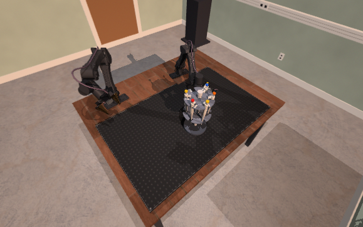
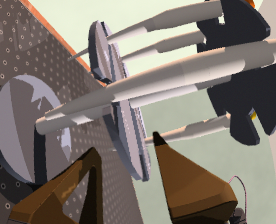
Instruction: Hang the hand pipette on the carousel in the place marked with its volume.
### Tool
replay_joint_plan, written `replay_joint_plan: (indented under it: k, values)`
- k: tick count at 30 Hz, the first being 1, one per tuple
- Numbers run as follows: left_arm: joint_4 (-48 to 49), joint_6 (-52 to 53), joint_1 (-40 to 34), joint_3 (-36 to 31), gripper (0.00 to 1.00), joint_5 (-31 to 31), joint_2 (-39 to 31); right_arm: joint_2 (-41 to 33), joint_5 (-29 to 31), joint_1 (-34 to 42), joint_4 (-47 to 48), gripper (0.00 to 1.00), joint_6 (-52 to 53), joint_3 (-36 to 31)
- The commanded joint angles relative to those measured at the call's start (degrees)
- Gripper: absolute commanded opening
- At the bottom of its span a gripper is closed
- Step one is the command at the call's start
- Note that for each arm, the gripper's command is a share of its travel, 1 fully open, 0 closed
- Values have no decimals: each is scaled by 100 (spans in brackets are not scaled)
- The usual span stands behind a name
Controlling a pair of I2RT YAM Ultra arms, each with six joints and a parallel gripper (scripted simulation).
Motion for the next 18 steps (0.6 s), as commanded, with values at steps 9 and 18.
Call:
replay_joint_plan:
  k: [9, 18]
  values:
    - [192, 61, 174, -447, 49, 170, -361, 34, -108, -47, 60, 100, -39, 95]
    - [411, 62, 336, -1004, 49, 332, -693, 34, -108, -47, 60, 100, -39, 95]
